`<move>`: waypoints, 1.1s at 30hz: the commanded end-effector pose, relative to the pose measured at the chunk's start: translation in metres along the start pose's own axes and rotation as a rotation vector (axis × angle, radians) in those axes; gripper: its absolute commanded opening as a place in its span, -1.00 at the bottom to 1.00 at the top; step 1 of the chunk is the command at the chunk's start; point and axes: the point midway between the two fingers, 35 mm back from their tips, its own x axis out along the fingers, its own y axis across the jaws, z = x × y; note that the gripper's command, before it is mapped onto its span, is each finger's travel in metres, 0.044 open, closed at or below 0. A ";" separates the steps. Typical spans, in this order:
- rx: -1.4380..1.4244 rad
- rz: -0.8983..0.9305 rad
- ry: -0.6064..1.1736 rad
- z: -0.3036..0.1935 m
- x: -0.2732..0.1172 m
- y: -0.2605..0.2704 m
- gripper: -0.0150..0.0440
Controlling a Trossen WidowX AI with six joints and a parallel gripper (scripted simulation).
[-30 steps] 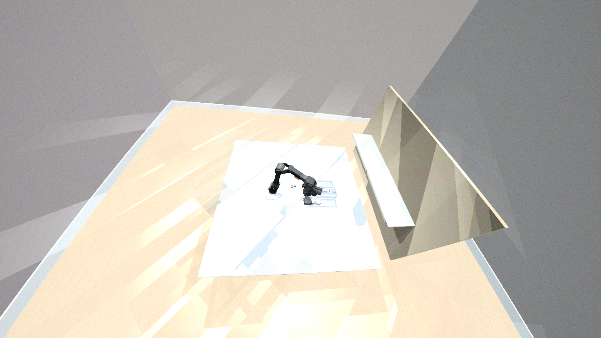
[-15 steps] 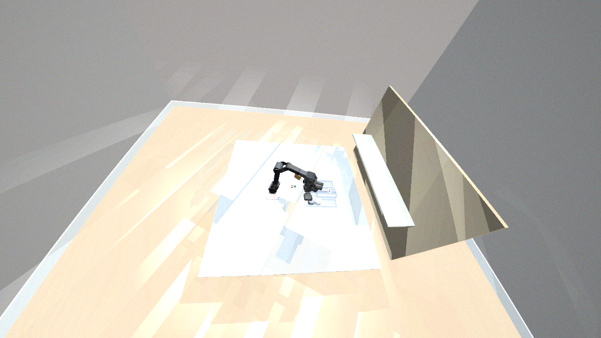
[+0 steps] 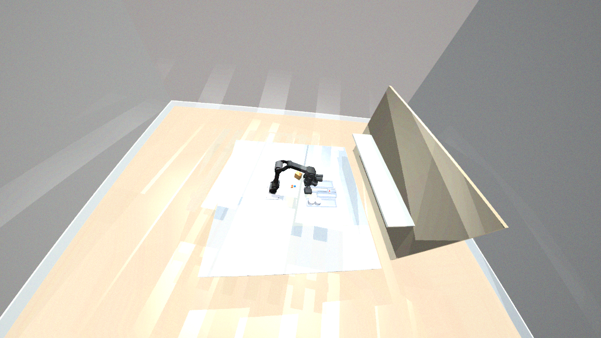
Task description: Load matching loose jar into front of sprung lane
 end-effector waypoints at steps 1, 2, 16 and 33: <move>0.007 0.001 -0.001 0.000 0.006 0.016 -0.49; 0.007 0.001 -0.001 -0.001 0.008 0.021 -0.49; 0.011 0.003 -0.001 -0.002 0.037 0.039 -0.49; 0.011 0.003 -0.002 0.002 0.040 0.039 -0.49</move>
